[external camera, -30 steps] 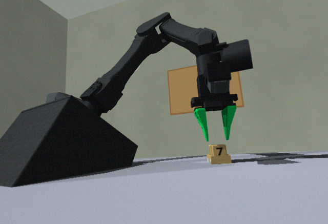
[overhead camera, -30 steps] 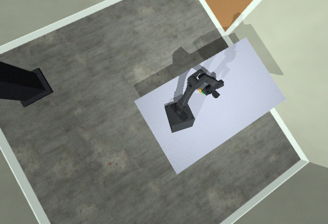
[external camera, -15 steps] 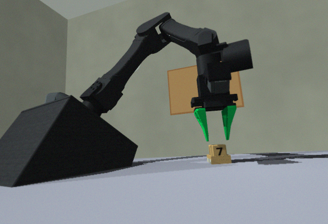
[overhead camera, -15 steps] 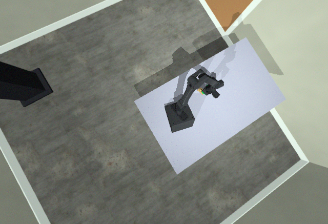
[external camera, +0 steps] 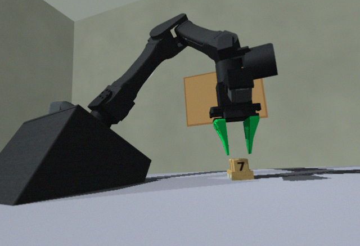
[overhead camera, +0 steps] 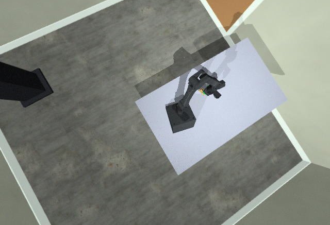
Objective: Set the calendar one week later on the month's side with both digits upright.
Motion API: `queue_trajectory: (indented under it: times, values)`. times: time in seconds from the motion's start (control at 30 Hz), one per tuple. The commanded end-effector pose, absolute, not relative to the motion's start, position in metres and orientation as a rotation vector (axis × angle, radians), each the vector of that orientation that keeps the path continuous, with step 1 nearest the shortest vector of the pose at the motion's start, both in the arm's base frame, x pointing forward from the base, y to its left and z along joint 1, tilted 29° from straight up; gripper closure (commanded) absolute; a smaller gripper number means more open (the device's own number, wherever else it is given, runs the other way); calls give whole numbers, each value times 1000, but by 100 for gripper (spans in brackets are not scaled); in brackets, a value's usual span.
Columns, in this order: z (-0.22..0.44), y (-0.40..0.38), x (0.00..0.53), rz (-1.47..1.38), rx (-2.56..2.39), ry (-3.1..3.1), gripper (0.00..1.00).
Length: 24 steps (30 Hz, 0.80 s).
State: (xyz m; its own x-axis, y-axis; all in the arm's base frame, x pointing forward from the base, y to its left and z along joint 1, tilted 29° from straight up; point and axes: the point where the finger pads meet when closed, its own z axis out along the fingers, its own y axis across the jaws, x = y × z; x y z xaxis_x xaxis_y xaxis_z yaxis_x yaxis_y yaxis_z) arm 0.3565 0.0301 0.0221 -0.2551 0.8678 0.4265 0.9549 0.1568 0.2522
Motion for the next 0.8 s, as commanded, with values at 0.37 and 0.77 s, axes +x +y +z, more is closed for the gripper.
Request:
queue_trajectory:
  times: [0.37, 0.77]
  values:
    - [14, 24, 353, -690, -1813, -2231, 55]
    - [16, 22, 355, -697, -1813, -2238, 55]
